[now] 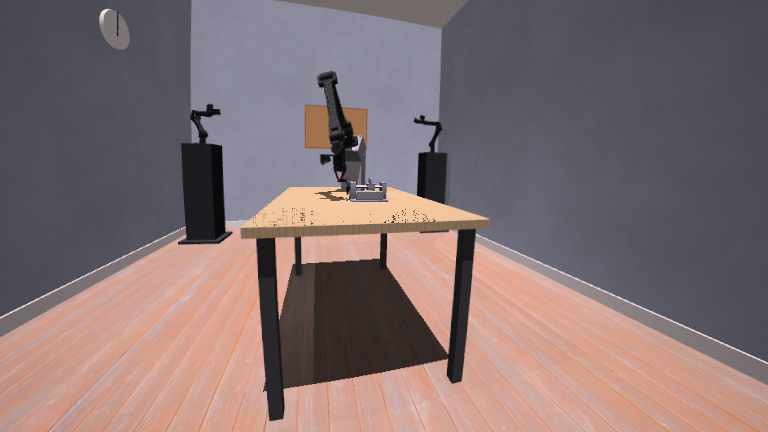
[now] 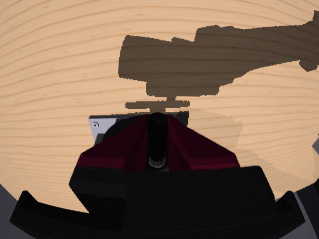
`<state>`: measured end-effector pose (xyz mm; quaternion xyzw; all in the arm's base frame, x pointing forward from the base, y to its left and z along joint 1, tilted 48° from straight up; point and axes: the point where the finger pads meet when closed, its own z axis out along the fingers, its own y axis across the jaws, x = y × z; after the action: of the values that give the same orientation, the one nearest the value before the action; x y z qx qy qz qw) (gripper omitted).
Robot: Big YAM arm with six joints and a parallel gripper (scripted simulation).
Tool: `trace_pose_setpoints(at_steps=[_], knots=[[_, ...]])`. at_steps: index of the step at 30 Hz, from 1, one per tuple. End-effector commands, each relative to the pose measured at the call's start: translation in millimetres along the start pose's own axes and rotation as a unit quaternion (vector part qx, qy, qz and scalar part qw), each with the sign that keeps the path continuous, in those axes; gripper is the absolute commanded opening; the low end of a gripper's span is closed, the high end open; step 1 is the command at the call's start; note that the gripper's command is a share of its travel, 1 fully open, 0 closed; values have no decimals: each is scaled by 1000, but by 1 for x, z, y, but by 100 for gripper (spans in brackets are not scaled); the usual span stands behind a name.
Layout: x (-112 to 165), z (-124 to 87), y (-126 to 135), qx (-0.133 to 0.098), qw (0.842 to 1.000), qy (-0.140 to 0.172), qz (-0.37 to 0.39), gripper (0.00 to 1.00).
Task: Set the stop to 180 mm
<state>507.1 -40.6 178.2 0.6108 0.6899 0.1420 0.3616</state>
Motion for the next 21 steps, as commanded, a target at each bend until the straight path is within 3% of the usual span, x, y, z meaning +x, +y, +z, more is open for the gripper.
trace_pose_setpoints(at_steps=[1, 21], knots=[[-3, -33, 47, -51, 999, -1, 6, 6], [-3, -32, 68, -57, 998, -2, 7, 6]])
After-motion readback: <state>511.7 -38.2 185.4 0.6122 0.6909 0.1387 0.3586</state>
